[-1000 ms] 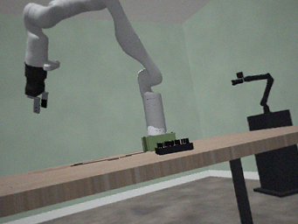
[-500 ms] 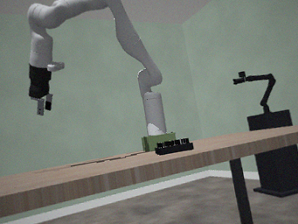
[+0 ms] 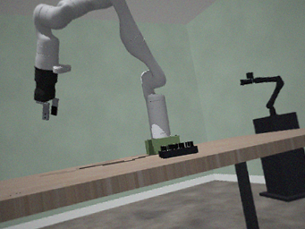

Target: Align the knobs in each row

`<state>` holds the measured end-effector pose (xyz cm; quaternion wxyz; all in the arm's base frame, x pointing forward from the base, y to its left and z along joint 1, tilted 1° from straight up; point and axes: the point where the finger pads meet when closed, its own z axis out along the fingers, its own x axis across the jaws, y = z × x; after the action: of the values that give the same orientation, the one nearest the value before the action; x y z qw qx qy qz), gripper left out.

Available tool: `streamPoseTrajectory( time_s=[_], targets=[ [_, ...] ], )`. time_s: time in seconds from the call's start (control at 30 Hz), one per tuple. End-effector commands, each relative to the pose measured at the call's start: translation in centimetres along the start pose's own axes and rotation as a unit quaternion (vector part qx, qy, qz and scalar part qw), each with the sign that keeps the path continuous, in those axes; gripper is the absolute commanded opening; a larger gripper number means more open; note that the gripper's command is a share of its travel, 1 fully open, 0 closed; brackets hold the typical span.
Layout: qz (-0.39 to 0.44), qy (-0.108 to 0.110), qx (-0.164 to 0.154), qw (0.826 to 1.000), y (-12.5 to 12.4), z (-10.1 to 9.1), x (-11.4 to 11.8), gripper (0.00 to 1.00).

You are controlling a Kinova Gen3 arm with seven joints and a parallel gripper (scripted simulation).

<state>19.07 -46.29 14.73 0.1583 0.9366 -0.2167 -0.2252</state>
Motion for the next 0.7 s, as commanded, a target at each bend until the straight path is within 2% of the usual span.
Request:
streamPoseTrajectory(
  time_s=[0.0, 0.03, 0.27, 0.3, 0.57, 0.6, 0.67],
  targets=[
    [0.003, 0.009, 0.0, 1.0, -0.3, -0.4, 0.6, 1.0],
    [0.014, 0.015, 0.008, 1.0, -1.8, -0.4, 1.1, 1.0],
    [0.015, 0.018, 0.007, 1.0, -1.7, -0.6, 1.3, 1.0],
    [0.025, 0.023, 0.015, 0.999, -3.3, -0.6, 1.7, 1.0],
    [0.027, 0.026, 0.014, 0.999, -3.2, -0.8, 2.0, 1.0],
    [0.038, 0.031, 0.022, 0.999, -4.8, -0.8, 2.4, 1.0],
    [0.038, 0.032, 0.023, 0.999, -4.8, -0.8, 2.4, 1.0]
  ],
)
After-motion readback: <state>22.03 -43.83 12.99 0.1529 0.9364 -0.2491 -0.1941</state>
